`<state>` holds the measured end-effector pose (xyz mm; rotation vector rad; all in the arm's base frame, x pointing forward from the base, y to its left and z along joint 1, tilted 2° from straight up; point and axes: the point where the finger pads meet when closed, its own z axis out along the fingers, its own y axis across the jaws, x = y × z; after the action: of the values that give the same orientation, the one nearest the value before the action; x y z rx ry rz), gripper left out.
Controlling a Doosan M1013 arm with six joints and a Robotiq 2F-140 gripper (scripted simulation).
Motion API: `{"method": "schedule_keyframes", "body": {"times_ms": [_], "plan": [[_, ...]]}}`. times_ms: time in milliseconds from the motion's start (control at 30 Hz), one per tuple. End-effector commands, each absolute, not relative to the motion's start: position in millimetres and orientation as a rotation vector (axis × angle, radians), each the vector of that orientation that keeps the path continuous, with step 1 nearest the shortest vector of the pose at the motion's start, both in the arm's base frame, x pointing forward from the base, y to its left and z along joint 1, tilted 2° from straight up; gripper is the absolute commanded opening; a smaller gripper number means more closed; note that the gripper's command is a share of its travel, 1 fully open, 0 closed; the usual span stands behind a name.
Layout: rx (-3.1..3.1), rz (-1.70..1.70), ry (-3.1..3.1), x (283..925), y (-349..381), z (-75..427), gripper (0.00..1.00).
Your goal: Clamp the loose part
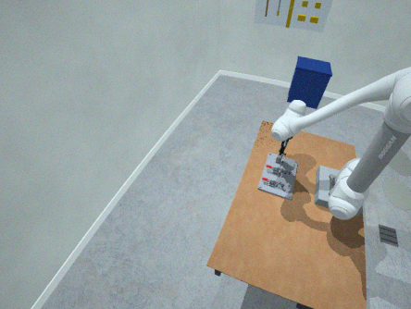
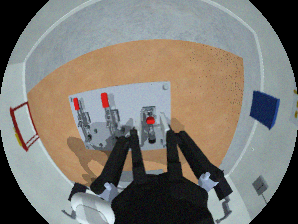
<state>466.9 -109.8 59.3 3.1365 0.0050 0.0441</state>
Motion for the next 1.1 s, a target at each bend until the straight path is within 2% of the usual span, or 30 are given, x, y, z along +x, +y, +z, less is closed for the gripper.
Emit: {"method": "schedule_keyframes", "body": {"times_ms": [0,833,867,1067], "plan": [[3.137,0.044,0.005,467.3,-109.8,52.0,0.35],[3.137,0.044,0.005,467.5,-109.8,42.3,0.35],[3.137,0.044,0.005,467.5,-109.8,42.3,0.10],[3.137,0.044,0.005,467.5,-109.8,42.3,0.10]]}}
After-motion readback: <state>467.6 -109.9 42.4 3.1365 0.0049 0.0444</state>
